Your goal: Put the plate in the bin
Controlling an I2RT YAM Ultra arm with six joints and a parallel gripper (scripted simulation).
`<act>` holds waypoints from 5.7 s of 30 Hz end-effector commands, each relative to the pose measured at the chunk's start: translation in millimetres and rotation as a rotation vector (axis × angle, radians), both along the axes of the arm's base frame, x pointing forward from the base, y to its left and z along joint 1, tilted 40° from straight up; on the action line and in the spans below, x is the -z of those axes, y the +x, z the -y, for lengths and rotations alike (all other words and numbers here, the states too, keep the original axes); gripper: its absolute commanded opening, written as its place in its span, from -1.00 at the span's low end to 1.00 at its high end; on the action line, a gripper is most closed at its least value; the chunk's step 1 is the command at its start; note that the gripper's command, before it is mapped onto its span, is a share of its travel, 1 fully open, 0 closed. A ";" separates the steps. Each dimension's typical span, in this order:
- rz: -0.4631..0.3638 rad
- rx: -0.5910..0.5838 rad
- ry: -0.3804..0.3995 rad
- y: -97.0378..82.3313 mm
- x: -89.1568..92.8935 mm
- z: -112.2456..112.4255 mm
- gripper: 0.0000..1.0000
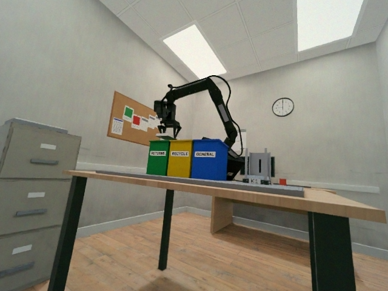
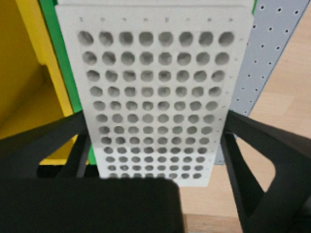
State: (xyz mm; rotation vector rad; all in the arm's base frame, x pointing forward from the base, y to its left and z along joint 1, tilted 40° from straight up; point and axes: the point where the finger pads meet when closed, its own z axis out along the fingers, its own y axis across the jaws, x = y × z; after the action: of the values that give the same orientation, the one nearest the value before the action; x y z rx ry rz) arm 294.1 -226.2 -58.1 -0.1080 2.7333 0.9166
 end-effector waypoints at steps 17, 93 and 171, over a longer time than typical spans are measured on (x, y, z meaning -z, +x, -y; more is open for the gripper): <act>0.025 0.036 -0.019 5.6 9.8 -4.0 -1.00; 0.029 0.035 -0.022 11.4 17.6 -17.6 -1.00; 0.021 0.035 -0.009 15.5 36.4 -23.8 -1.00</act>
State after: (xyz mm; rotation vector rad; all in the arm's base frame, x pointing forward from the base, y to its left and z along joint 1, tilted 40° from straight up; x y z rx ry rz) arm 304.6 -186.1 -100.9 -0.0977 2.7366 0.9240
